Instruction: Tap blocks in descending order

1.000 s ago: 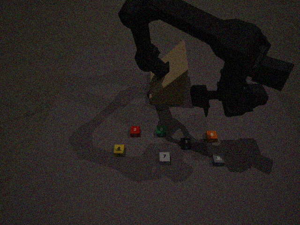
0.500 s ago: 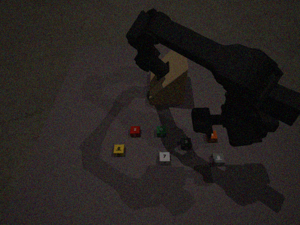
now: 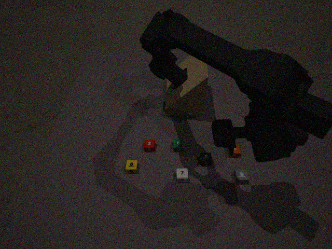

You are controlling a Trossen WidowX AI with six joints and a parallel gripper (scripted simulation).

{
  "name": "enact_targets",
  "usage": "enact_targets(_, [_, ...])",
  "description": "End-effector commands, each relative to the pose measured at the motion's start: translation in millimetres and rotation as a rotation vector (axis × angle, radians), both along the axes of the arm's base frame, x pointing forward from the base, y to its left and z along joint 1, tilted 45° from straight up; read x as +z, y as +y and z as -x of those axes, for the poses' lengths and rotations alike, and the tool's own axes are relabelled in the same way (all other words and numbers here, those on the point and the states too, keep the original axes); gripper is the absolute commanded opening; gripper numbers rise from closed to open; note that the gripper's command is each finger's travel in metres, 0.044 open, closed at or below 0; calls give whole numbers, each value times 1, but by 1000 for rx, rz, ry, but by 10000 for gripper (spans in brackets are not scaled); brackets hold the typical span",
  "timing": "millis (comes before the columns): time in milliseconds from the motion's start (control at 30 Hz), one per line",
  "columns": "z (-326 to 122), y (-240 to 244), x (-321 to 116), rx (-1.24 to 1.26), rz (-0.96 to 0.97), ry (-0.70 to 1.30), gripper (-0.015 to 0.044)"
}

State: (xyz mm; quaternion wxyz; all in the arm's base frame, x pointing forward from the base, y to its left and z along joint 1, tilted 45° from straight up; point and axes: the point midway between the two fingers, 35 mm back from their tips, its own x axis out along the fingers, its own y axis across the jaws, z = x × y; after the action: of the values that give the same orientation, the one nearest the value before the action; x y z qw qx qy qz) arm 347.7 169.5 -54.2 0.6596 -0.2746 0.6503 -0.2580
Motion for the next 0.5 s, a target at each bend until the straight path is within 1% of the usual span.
enact_targets(0, [-4, -23, 25, -5, 2, -1, 400])
enact_targets(133, [-1, -66, 68, -5, 3, 0, 400])
enact_targets(267, [13, -108, 104, -6, 10, 1, 400])
enact_targets(467, [16, -115, 109, -6, 12, 1, 400])
